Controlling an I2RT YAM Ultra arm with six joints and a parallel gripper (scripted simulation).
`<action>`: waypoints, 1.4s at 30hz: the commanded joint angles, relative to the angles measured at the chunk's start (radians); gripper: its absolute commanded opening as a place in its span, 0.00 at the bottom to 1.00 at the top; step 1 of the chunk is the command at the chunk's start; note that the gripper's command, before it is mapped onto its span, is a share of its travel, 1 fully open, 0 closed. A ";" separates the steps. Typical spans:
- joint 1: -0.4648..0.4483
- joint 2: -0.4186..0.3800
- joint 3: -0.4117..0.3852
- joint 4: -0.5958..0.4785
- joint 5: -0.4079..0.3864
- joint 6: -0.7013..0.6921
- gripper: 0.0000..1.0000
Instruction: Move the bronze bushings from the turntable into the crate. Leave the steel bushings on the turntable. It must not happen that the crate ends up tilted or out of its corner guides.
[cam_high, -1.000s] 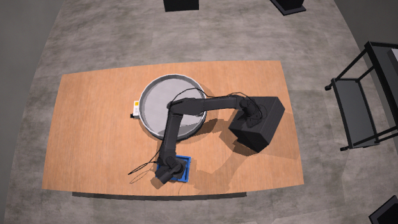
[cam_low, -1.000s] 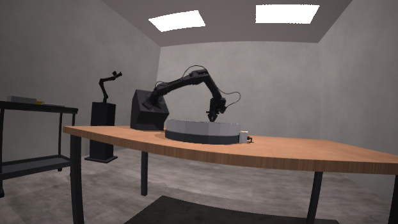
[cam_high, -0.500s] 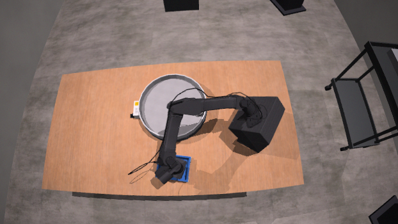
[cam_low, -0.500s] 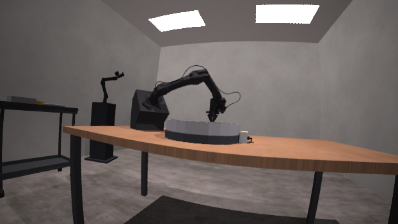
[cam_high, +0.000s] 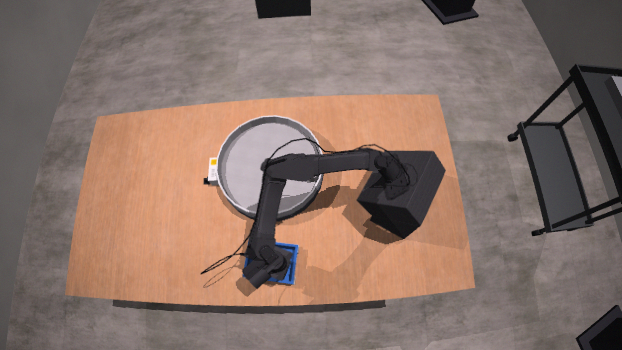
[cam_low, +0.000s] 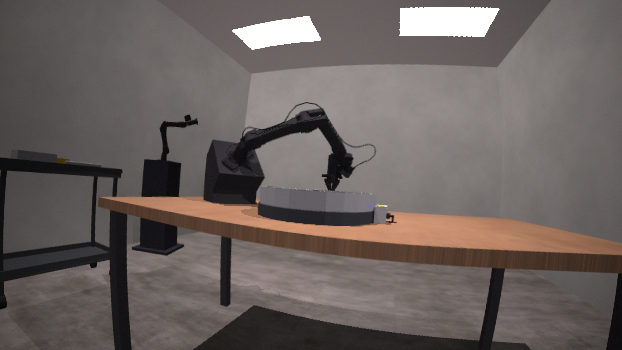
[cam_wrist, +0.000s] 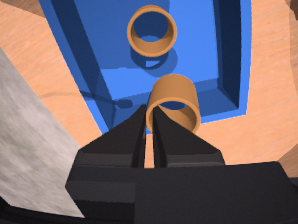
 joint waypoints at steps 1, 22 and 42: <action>0.039 -0.031 0.032 -0.013 0.008 0.006 0.00; 0.039 -0.026 0.032 -0.013 0.008 0.006 0.00; 0.037 -0.011 0.031 0.015 0.006 -0.006 0.00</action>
